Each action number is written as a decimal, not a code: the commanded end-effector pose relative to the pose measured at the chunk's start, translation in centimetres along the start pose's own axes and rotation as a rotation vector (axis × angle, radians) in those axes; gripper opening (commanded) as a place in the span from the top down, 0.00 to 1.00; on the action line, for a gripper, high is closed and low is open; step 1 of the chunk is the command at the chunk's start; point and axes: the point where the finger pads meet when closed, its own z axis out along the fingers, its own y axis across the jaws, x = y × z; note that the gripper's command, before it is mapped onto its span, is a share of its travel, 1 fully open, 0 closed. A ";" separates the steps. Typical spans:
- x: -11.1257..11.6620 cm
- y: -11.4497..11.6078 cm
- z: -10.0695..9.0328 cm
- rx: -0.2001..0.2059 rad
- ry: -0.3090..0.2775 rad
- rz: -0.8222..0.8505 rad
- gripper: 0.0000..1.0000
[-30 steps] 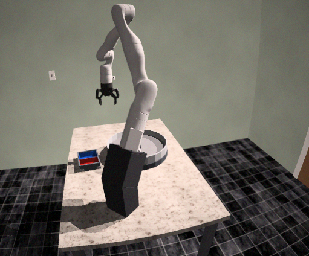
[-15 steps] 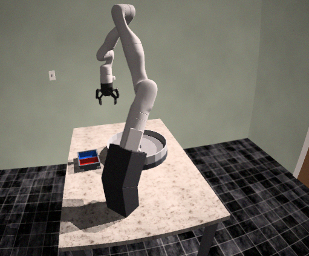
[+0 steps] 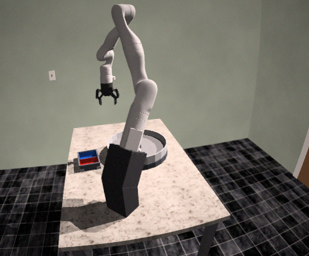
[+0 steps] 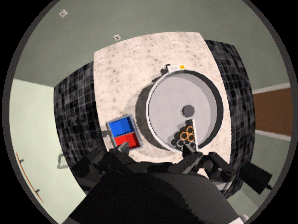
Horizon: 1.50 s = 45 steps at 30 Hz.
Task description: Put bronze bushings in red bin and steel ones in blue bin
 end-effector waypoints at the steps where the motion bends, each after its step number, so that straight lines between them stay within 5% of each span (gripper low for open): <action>1: 0.0 0.0 0.0 0.001 0.001 0.000 0.00; 39: 0.0 0.0 0.0 0.001 0.001 0.000 0.00; 40: -0.2 0.2 0.5 0.001 0.001 -0.070 0.81; 45: -0.9 1.2 2.6 0.001 0.001 -0.349 0.81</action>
